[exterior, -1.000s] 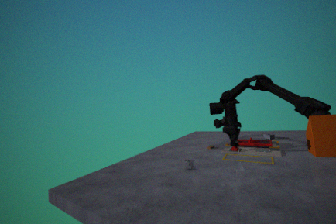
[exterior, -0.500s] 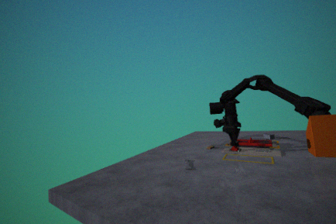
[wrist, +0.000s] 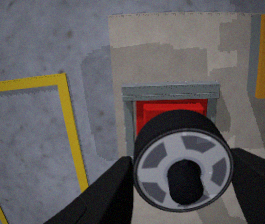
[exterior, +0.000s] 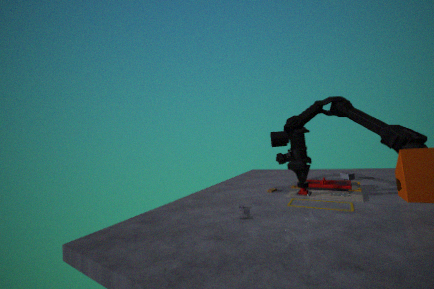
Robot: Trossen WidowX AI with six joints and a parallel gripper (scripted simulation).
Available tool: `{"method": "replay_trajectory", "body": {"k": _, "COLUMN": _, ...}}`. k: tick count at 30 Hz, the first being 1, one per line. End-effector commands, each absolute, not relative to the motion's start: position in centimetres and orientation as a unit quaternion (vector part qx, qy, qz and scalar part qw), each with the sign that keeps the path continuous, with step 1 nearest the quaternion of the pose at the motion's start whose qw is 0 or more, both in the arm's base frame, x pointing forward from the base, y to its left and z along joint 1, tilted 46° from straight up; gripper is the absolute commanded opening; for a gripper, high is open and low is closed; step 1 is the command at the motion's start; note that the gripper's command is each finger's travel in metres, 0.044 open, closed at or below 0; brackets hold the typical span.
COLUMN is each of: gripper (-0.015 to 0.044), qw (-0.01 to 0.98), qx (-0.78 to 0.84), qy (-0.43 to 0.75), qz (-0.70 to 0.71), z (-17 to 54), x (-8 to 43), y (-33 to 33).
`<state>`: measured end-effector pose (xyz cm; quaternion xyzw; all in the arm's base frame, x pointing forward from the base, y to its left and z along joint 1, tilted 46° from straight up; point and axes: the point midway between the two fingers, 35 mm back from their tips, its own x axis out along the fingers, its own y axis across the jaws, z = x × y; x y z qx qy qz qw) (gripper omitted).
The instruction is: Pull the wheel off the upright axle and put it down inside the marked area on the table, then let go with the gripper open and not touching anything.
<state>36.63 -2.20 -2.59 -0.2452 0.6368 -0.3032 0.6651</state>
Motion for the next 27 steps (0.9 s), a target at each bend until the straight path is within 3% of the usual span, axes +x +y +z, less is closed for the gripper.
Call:
{"method": "replay_trajectory", "body": {"k": 1, "gripper": 0.0, "qw": 0.667, "qx": -0.244, "qy": 0.636, "qz": -0.303, "z": -2.41, "x": 36.69, "y": -1.99}}
{"method": "replay_trajectory", "body": {"k": 27, "gripper": 0.0, "qw": 0.667, "qx": -0.244, "qy": 0.635, "qz": -0.303, "z": -1.83, "x": 36.7, "y": -1.36}}
